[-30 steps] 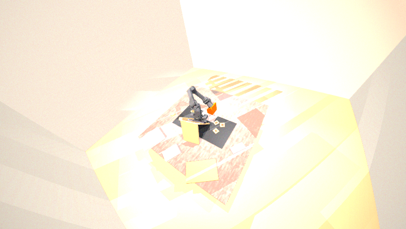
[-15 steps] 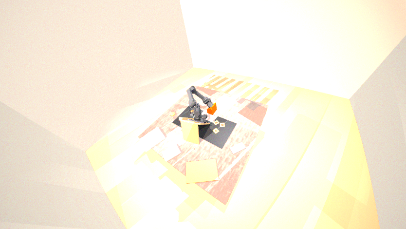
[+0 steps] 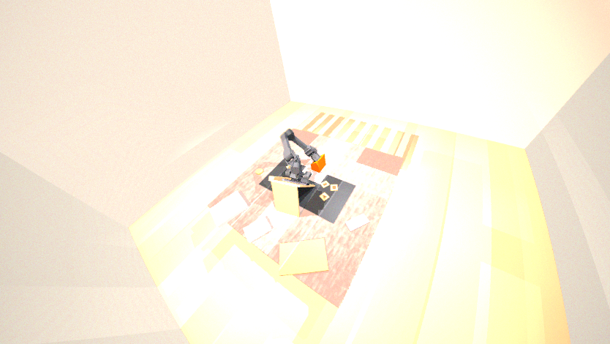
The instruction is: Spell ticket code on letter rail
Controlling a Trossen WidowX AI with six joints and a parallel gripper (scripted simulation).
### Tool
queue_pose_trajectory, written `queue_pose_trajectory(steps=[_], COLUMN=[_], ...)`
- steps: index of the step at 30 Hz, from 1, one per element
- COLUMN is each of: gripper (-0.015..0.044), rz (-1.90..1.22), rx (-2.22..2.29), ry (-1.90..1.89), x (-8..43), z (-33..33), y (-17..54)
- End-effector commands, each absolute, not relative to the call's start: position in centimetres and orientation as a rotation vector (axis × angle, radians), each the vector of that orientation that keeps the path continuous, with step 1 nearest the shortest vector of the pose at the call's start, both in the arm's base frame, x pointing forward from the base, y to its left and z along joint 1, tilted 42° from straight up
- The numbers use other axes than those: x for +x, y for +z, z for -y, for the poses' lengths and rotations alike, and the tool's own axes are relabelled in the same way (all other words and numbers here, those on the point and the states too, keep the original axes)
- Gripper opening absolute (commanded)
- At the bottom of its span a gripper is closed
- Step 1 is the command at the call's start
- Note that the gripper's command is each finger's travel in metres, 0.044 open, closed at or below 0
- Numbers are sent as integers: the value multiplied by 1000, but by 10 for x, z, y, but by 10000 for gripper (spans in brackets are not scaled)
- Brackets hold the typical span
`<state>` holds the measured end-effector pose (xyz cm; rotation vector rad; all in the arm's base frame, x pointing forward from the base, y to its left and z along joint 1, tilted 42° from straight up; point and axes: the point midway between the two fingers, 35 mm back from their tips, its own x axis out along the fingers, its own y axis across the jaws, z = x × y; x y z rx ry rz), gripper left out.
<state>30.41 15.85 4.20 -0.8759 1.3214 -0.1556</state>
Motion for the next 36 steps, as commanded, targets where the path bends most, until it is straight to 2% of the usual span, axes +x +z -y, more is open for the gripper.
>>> queue_pose_trajectory(steps=[1,28,36], gripper=[0,0,210], rz=[-1315,-1317,-1131], rx=[-877,-877,-877], ry=[-161,-160,-73], x=[302,281,260], z=[-158,-163,-172], y=[44,61,99])
